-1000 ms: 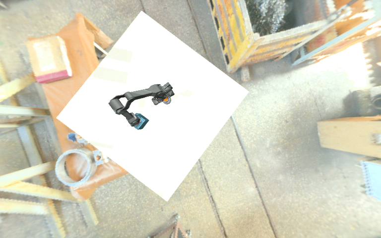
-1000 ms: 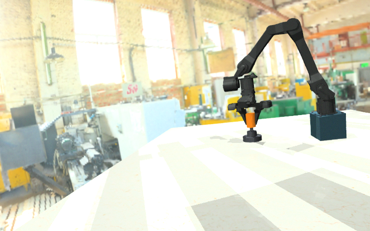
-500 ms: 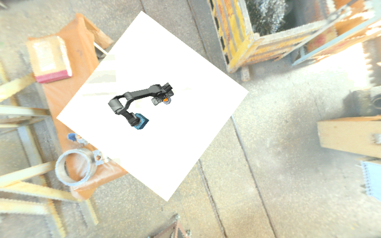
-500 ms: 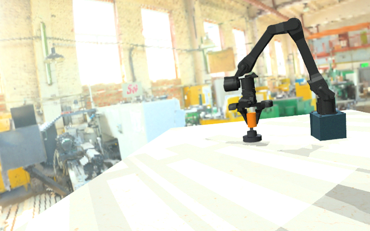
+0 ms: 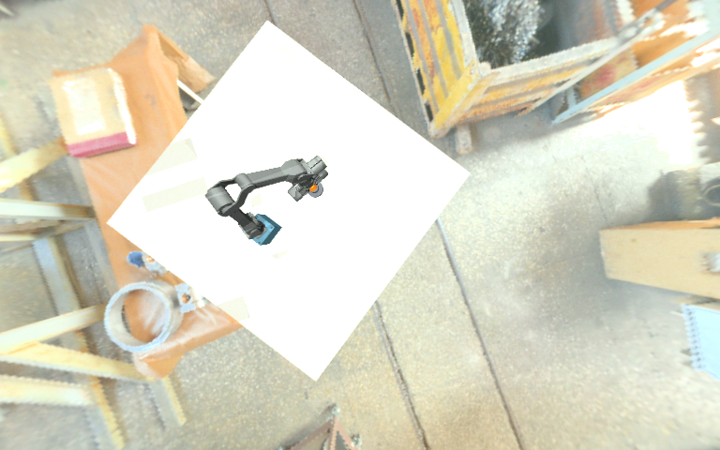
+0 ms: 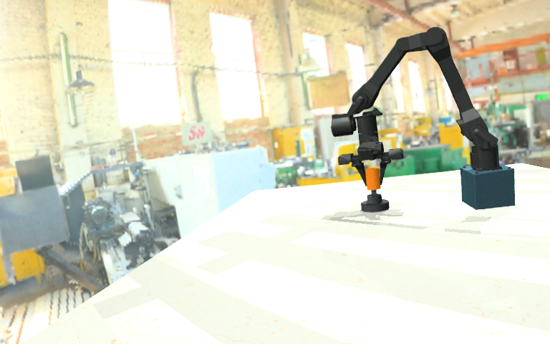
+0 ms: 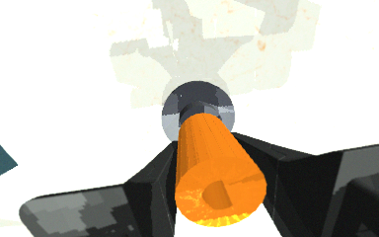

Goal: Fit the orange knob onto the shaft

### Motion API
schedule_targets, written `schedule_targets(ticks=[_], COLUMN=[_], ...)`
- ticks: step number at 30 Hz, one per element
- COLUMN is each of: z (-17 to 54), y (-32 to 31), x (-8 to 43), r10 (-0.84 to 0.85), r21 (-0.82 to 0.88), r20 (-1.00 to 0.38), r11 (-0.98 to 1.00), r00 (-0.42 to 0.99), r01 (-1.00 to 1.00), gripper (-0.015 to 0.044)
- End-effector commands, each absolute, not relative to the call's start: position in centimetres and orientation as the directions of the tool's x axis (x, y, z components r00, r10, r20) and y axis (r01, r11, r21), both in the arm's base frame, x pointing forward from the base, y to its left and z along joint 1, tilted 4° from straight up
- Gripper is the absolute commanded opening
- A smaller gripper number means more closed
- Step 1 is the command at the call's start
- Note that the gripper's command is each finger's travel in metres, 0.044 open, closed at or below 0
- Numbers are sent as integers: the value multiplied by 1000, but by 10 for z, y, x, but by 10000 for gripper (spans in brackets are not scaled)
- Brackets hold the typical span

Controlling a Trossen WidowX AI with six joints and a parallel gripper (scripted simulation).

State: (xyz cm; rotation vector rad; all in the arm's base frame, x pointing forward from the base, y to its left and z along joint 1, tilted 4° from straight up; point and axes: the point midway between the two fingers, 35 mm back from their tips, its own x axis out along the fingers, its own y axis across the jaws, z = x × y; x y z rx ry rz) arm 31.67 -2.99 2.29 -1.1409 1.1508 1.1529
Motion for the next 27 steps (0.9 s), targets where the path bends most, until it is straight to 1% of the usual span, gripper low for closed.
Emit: schedule_targets(ticks=[1,23,27], z=[22,26,26], y=[-30,-30,-29], x=[319,315,315], r10=[65,65,65], r21=[-60,-59,-65], r20=[-996,-996,-996], r11=[60,60,-27], r00=[63,63,63], r01=[-996,-996,-998], gripper=[0,0,0])
